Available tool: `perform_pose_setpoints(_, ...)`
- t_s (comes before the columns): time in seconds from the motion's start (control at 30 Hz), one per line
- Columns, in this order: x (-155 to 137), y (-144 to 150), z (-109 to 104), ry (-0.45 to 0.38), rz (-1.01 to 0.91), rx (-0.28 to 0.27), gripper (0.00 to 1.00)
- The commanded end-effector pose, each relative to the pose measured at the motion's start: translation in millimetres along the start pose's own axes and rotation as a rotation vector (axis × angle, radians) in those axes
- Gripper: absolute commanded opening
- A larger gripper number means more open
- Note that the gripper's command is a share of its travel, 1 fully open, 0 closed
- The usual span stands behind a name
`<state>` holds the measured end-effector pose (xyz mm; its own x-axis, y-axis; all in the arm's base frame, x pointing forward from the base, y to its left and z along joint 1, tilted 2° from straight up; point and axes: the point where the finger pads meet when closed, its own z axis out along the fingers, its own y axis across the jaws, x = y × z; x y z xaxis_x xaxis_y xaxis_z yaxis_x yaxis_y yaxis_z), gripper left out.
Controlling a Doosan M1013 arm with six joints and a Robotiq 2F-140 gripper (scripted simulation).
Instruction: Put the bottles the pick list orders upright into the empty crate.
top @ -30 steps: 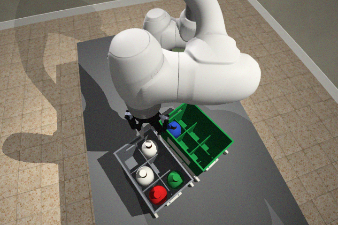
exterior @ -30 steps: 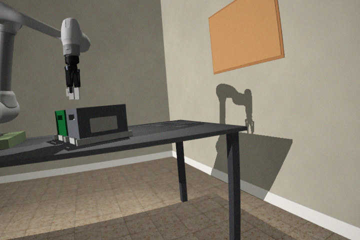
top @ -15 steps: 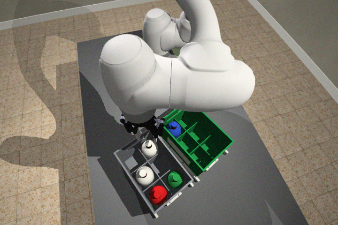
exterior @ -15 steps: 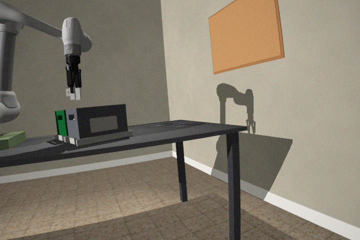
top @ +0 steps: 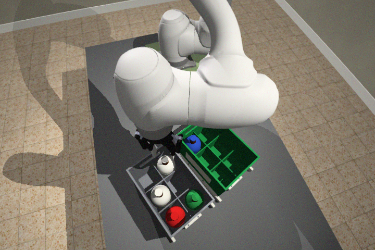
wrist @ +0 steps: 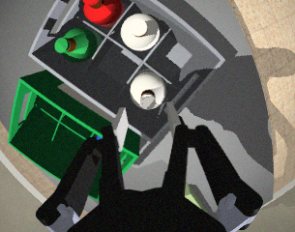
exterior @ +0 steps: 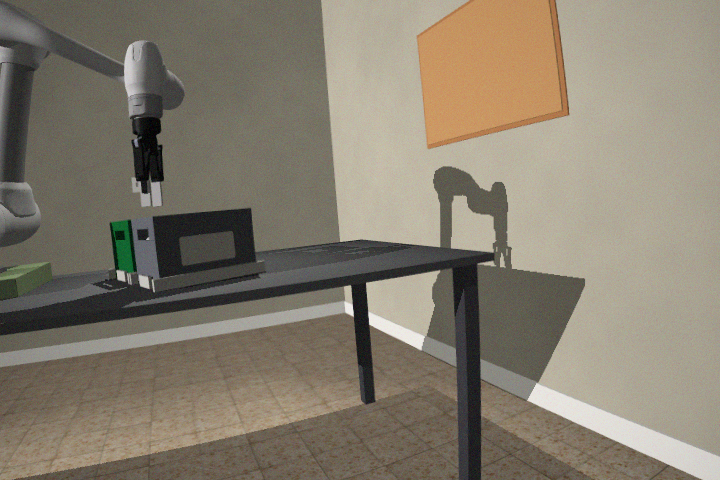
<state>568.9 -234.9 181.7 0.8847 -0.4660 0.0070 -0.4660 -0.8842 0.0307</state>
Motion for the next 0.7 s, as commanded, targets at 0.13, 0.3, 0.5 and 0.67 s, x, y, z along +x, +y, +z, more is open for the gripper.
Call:
perform_pose_setpoints(0.13,0.0,0.0,5.8,0.0,0.0,0.0,0.38)
perform_pose_setpoints(0.3,0.0,0.0,12.4,0.0,0.0,0.0,0.38)
perform_pose_setpoints(0.5,0.0,0.0,20.4,0.0,0.0,0.0,0.38)
perform_pose_setpoints(0.67,0.0,0.0,24.4,0.0,0.0,0.0,0.38)
